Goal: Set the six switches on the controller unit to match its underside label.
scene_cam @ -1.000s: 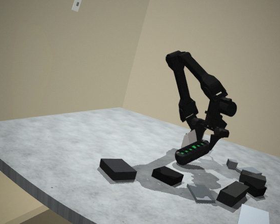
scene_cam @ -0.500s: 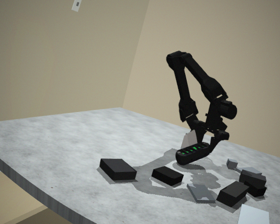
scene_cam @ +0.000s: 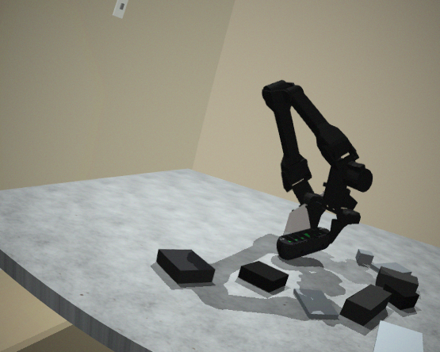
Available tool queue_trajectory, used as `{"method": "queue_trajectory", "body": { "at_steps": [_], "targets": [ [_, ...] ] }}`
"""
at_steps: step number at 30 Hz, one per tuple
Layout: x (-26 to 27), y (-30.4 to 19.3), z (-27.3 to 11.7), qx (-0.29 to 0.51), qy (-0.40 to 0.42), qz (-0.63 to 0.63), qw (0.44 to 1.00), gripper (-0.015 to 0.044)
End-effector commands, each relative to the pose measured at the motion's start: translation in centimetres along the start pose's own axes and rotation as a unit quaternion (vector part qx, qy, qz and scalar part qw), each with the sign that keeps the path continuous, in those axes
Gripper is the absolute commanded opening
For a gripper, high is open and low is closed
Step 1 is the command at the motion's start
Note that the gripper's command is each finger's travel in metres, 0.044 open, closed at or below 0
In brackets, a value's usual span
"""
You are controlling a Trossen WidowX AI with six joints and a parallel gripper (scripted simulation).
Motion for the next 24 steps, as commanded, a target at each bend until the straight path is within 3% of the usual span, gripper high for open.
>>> {"method": "queue_trajectory", "body": {
  "at_steps": [1,24],
  "targets": [
    [0.2,0.1,0.5,0.003,0.007,0.001,1.000,0.0338],
    [0.1,0.7,2.2,0.003,0.007,0.001,1.000,0.0338]
  ]
}}
Point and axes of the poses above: the point midway between the two fingers, 35 mm back from their tips, its own z axis out along the fingers, its own x axis across the jaws, y = z × x, the point moved 2 cm from there along -z, back along the fingers, and after that the axes turned 10 degrees about -z, right-handed, at the moved point
